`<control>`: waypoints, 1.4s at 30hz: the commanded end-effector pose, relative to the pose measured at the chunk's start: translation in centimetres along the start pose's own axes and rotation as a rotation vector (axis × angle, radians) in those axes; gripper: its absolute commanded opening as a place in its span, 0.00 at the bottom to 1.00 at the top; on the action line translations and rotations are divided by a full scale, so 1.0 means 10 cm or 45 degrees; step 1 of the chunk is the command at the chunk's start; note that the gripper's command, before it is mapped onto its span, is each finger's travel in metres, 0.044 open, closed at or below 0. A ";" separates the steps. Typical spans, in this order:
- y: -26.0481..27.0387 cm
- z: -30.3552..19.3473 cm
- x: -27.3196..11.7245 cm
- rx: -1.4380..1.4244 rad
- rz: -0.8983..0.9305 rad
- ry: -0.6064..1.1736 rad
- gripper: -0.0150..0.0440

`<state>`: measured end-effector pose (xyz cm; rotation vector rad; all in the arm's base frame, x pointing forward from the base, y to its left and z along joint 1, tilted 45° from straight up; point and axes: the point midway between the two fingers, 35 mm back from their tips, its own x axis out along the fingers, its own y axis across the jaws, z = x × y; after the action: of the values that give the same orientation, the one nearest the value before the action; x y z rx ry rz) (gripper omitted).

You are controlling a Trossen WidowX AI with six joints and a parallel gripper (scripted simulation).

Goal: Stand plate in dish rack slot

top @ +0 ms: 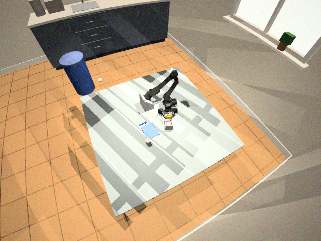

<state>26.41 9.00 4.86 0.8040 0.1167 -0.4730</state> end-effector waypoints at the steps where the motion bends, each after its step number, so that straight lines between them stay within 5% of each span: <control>1: -0.02 -0.09 0.02 -0.005 -0.001 0.004 0.25; 18: -0.03 -0.15 0.02 -0.017 -0.004 0.014 0.25; 33: -0.03 -0.16 0.02 -0.009 -0.002 0.012 0.92; 42: -0.03 -0.14 0.02 -0.009 -0.003 0.013 0.93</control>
<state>26.56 9.87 3.56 0.7995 0.1279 -0.4701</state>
